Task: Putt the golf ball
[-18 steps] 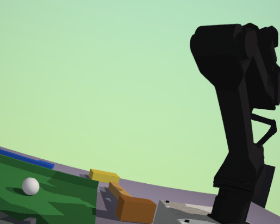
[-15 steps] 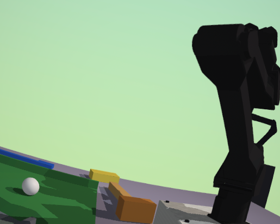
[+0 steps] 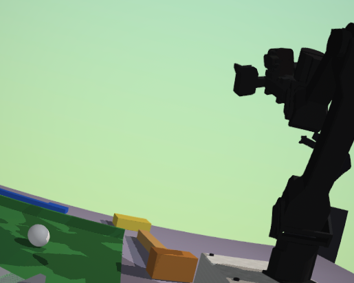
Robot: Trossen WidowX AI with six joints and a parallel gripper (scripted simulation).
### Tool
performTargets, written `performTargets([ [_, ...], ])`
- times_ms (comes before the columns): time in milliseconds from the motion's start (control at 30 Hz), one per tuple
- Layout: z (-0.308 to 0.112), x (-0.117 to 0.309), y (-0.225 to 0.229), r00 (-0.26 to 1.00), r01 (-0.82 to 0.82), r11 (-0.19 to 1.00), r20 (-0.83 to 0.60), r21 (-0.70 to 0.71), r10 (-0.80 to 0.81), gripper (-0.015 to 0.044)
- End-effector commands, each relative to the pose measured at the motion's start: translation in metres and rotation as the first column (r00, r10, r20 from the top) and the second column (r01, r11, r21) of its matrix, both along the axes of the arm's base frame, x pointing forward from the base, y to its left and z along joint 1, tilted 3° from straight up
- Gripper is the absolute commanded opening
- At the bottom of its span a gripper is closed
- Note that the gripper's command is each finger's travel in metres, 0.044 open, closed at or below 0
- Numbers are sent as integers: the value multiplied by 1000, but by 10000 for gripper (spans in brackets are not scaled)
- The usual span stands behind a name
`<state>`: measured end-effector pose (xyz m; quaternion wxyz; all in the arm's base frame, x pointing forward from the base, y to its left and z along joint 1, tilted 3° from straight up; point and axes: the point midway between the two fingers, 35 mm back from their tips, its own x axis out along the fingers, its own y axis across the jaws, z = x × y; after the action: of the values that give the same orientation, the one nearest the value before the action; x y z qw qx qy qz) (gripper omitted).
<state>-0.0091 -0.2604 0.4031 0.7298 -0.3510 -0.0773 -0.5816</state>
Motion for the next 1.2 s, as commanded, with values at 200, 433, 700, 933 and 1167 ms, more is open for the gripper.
performTargets([
  [200, -61, 103, -48, 960, -262, 913, -10, 311, 279, 440],
  [433, -110, 189, -38, 869, -395, 765, -63, 509, 490, 440],
  [700, -173, 287, 23, 639, -446, 537, -165, 716, 751, 440],
  [933, -238, 342, 116, 278, -357, 386, -297, 851, 913, 440],
  [1167, -293, 349, 223, -209, -235, 327, -376, 916, 903, 440],
])
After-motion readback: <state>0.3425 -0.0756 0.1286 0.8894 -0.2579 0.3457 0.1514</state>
